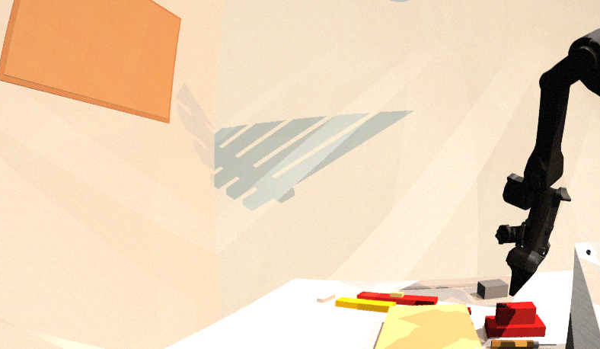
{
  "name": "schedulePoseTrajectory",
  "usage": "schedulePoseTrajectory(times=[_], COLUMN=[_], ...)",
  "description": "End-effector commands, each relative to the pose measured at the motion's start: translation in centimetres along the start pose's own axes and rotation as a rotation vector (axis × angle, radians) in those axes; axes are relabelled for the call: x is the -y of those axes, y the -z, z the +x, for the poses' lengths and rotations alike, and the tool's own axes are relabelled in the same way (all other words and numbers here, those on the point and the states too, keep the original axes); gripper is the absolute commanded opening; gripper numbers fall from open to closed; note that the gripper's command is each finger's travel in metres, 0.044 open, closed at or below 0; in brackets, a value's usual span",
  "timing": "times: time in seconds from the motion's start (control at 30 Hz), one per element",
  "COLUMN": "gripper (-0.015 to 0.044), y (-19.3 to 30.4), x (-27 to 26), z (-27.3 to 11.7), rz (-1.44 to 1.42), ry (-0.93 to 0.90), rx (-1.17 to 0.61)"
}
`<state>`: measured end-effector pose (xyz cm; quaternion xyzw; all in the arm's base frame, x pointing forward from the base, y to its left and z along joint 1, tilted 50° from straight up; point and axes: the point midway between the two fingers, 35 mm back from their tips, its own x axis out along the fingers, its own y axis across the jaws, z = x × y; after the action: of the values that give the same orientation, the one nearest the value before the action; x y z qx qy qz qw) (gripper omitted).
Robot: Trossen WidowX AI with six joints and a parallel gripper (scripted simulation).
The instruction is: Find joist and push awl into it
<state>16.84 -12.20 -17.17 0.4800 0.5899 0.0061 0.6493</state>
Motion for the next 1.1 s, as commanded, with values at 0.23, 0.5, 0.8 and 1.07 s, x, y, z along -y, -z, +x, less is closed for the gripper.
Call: schedulePoseTrajectory(times=[0.23,0.5,0.8,1.07], gripper=[0.044,0.044,0.044,0.044], y=[-0.3,-0.3,0.0,0.3], x=[-1.2,-1.2,-1.6,-1.7], z=[1.3,1.3,1.5,2.8], rz=[-0.421,-0.421,-0.421,-0.42], ry=[-0.146,-0.146,-0.147,-0.146], rx=[-0.033,-0.033,-0.033,-0.033])
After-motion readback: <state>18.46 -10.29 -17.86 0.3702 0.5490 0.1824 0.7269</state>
